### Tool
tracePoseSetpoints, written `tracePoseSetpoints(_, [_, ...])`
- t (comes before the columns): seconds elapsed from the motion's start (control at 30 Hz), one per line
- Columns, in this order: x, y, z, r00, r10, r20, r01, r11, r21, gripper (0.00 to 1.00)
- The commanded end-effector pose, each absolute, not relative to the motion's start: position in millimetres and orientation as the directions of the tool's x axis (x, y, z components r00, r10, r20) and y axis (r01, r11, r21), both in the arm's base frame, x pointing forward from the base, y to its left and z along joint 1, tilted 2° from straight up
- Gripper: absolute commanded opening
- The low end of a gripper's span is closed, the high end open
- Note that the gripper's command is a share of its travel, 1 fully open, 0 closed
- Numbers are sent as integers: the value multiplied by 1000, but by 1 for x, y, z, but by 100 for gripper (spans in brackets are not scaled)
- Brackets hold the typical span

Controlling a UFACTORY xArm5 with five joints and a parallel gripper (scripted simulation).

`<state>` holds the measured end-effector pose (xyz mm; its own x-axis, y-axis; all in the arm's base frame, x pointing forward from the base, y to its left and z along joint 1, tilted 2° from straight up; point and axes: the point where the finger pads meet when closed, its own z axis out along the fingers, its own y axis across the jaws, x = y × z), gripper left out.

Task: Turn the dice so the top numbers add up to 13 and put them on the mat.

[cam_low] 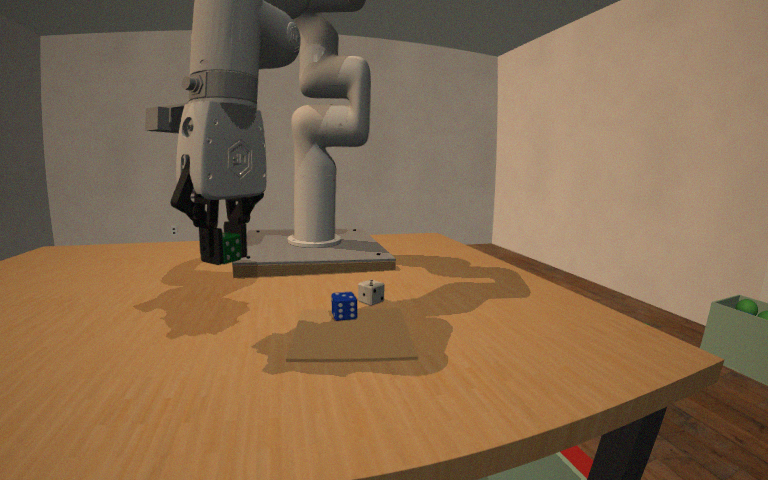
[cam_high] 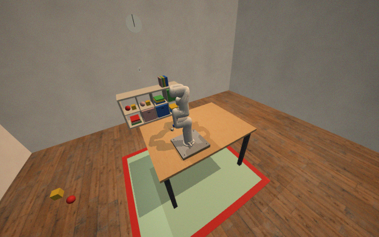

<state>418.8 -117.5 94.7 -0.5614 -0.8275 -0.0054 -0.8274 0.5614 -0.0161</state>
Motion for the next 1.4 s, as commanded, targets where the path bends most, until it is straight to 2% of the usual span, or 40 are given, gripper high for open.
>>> tracePoseSetpoints(0.0, [422,-118,95,-665,-747,-9,-747,665,-18,27])
tracePoseSetpoints(0.33, [429,-117,92,-870,-493,-14,-493,870,-14,27])
tracePoseSetpoints(0.5, [433,-116,91,-953,-303,-17,-303,953,-11,27])
tracePoseSetpoints(0.6, [433,-116,90,-962,-272,-17,-272,962,-10,27])
tracePoseSetpoints(0.67, [436,-116,89,-989,-146,-19,-145,989,-8,27])
tracePoseSetpoints(1.03, [442,-115,86,-981,191,-21,191,982,-1,27])
tracePoseSetpoints(1.37, [443,-114,86,-970,241,-22,241,970,0,27])
